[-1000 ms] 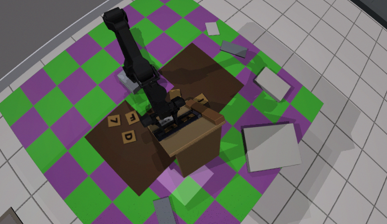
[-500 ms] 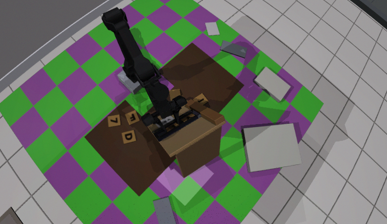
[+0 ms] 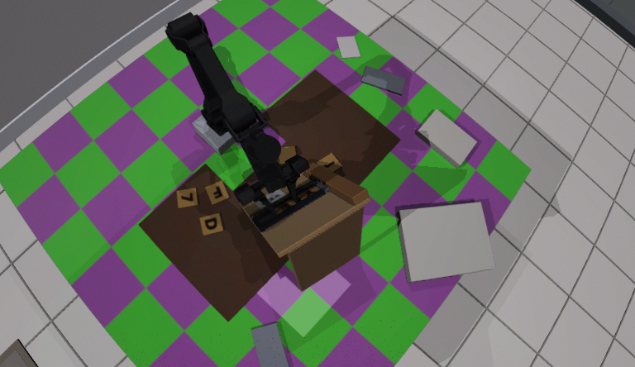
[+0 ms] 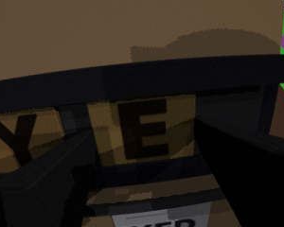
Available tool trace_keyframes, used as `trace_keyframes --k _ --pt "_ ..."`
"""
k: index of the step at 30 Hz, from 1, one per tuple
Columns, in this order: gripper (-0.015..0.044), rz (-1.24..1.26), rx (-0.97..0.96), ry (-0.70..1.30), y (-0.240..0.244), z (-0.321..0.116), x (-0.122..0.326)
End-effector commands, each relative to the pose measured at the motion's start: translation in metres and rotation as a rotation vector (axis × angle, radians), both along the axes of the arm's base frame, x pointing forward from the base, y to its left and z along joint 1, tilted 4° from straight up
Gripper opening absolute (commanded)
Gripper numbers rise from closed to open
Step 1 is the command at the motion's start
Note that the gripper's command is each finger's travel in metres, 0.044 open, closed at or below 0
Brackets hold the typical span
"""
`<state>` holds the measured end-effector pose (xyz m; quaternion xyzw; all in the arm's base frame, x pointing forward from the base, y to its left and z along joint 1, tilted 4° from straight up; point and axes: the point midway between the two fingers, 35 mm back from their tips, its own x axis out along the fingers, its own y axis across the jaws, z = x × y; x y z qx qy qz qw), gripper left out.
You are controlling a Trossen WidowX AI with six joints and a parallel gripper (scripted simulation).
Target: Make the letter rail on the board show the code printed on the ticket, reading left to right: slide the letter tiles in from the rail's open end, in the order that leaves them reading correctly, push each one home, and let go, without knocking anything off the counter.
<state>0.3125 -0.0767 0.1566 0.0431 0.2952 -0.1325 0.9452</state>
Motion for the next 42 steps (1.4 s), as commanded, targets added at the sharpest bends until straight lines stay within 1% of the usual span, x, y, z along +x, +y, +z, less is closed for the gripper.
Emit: trace_keyframes --k 1,15,26,42 --pt "0.0 -0.004 0.0 -0.002 0.002 0.001 0.001" --pt "0.0 -0.004 0.001 -0.003 0.008 0.002 0.003" --pt "0.0289 -0.003 0.001 -0.002 0.008 0.002 -0.001" --pt "0.0295 -0.004 0.001 -0.002 0.011 0.009 -0.012"
